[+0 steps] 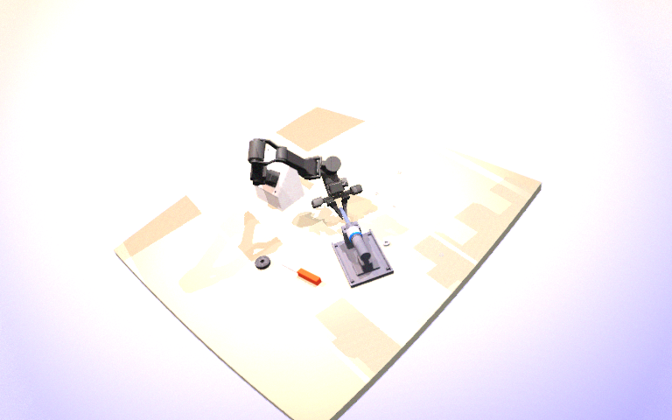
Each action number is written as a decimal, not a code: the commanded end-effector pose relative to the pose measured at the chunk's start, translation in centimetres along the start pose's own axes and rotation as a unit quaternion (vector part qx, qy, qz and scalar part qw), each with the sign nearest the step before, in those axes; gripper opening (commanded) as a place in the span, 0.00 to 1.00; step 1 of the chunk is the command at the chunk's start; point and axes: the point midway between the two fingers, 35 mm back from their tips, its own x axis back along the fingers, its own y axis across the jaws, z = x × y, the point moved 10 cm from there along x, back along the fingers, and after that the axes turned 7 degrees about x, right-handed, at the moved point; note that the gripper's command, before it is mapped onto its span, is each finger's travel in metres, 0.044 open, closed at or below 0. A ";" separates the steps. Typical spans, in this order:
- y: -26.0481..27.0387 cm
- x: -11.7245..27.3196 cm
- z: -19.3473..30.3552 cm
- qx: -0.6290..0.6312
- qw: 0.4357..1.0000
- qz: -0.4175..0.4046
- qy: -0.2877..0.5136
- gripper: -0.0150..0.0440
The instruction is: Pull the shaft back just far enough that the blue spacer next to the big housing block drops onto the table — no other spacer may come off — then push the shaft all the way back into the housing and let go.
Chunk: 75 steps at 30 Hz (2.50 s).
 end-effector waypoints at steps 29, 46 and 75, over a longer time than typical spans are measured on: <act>0.0 0.3 0.3 0.000 1.000 0.001 0.000 0.25; 0.1 0.4 0.4 0.000 1.000 0.001 0.000 0.25; 0.1 0.6 0.6 0.000 1.000 0.001 0.000 0.25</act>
